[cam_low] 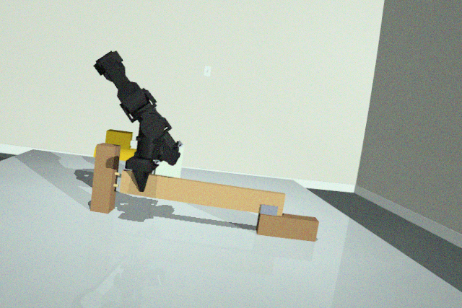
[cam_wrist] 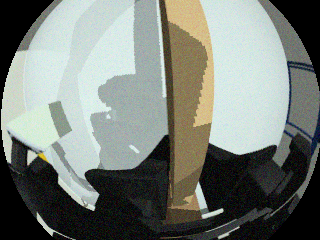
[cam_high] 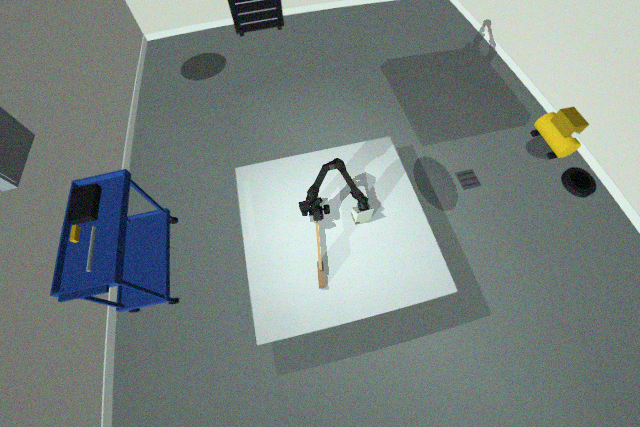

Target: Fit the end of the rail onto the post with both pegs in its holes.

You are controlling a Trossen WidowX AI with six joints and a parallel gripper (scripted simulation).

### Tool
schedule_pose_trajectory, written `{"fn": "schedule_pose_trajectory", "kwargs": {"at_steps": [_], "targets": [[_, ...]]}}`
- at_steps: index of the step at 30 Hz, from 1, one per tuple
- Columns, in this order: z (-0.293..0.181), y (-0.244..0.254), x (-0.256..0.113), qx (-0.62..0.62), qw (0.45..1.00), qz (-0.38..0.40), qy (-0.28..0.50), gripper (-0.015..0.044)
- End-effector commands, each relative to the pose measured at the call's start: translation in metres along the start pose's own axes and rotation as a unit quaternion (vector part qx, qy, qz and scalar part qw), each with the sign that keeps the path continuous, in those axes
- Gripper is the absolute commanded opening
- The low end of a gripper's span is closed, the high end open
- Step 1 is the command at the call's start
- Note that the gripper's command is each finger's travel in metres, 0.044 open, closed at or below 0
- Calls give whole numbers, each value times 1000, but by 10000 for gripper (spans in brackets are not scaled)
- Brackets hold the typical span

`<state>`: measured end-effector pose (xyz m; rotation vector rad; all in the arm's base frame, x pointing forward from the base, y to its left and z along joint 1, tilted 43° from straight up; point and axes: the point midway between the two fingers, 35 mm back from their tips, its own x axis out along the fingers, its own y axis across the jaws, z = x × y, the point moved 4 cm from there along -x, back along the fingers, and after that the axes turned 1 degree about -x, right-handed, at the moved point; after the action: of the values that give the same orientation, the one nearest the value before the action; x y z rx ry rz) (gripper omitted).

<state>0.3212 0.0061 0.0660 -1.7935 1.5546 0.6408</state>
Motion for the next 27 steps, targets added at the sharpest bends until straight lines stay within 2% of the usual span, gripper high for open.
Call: {"fn": "schedule_pose_trajectory", "kwargs": {"at_steps": [1, 27], "targets": [[-2, 0, -1, -1, 1000, -1, 2, 0], [-10, 0, -2, -1, 1000, -1, 2, 0]]}}
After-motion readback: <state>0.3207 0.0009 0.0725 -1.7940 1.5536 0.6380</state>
